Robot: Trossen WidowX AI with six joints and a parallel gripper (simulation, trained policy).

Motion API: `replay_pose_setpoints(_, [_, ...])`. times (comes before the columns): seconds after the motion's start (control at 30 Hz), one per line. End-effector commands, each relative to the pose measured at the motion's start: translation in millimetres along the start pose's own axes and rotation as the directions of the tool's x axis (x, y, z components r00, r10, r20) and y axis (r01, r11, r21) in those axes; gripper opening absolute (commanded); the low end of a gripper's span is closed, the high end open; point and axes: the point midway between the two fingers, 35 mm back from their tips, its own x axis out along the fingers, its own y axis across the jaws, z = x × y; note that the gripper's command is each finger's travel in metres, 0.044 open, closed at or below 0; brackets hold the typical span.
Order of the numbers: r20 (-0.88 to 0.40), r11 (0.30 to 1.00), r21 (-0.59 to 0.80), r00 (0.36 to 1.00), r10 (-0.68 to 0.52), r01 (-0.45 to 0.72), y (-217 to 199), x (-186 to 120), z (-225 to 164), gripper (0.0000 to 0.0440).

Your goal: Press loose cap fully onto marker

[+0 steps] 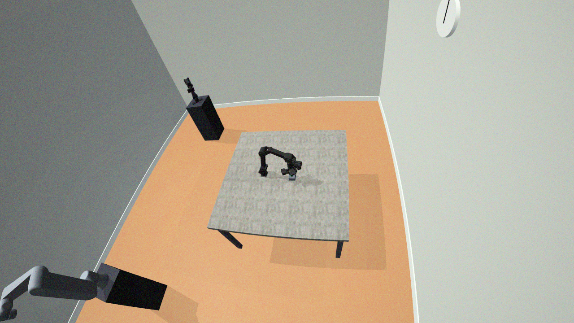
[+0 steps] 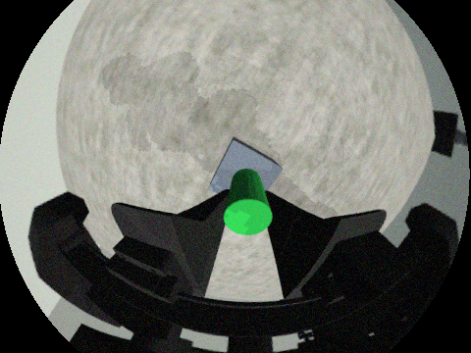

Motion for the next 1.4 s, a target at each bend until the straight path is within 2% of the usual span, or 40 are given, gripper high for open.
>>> replay_pose_setpoints(0.0, [-0.01, 0.998, -0.007, 0.998, -0.055, 0.055, -7.2, 17.8, 2.0, 0.0087])
replay_pose_setpoints(1.37, [-0.004, 0.998, -0.023, 0.998, -0.057, 0.057, -8.0, 19.0, 3.1, 0.0142])
